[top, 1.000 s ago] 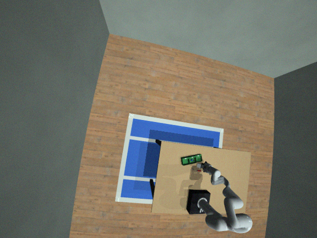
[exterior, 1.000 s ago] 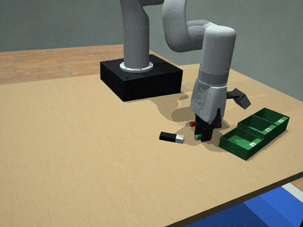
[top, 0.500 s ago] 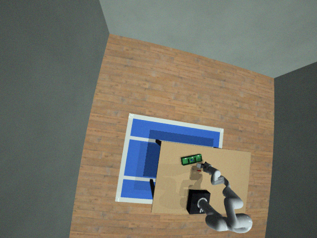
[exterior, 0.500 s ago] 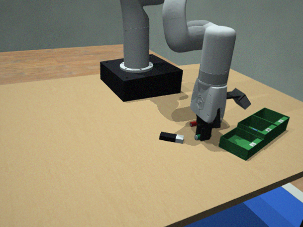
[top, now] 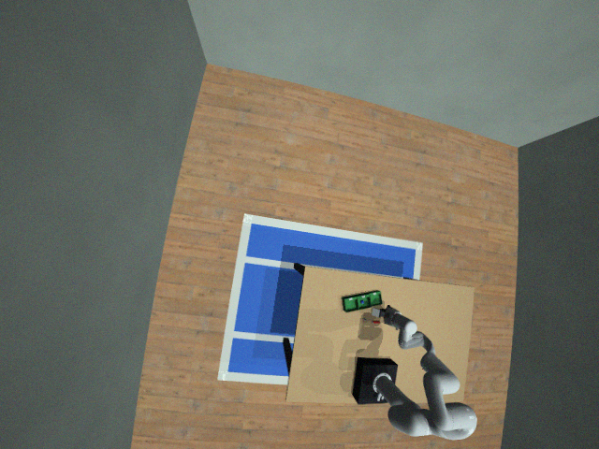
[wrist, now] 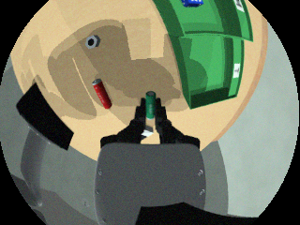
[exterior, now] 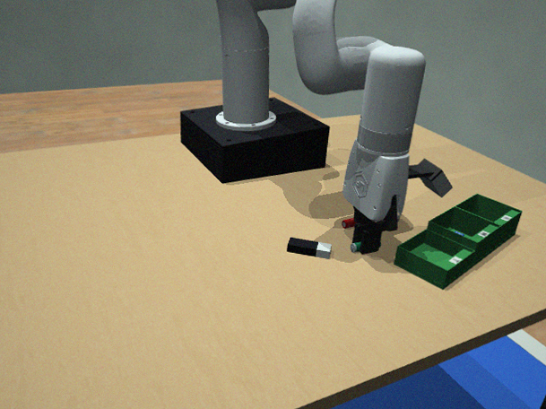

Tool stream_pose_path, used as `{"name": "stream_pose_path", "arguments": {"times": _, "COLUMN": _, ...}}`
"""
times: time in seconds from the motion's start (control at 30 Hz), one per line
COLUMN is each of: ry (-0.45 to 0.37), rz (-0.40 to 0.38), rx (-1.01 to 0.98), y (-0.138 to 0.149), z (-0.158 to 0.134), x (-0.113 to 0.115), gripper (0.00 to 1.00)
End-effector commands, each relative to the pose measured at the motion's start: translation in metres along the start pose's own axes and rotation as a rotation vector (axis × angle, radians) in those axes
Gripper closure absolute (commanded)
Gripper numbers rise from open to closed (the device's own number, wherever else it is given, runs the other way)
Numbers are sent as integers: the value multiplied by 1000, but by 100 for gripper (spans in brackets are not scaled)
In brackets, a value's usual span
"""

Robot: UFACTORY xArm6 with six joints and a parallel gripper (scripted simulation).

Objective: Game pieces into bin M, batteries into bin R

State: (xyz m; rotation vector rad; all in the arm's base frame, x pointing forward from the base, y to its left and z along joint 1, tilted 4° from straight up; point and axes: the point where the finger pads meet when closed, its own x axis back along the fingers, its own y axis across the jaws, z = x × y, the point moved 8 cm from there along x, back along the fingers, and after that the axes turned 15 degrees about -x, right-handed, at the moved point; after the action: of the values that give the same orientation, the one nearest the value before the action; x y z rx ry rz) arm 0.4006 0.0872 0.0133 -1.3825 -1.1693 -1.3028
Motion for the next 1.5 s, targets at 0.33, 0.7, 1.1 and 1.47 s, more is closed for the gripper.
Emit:
{"name": "stream_pose_path", "arguments": {"times": 0.33, "ry": 1, "rz": -3, "rx": 0, "y": 1, "z": 0, "x": 1, "gripper": 100}}
{"name": "stream_pose_path", "arguments": {"times": 0.7, "ry": 1, "rz": -3, "rx": 0, "y": 1, "z": 0, "x": 34, "gripper": 100}}
{"name": "stream_pose_path", "arguments": {"times": 1.1, "ry": 2, "rz": -3, "rx": 0, "y": 1, "z": 0, "x": 61, "gripper": 100}}
{"name": "stream_pose_path", "arguments": {"times": 1.47, "ry": 2, "rz": -3, "rx": 0, "y": 1, "z": 0, "x": 61, "gripper": 100}}
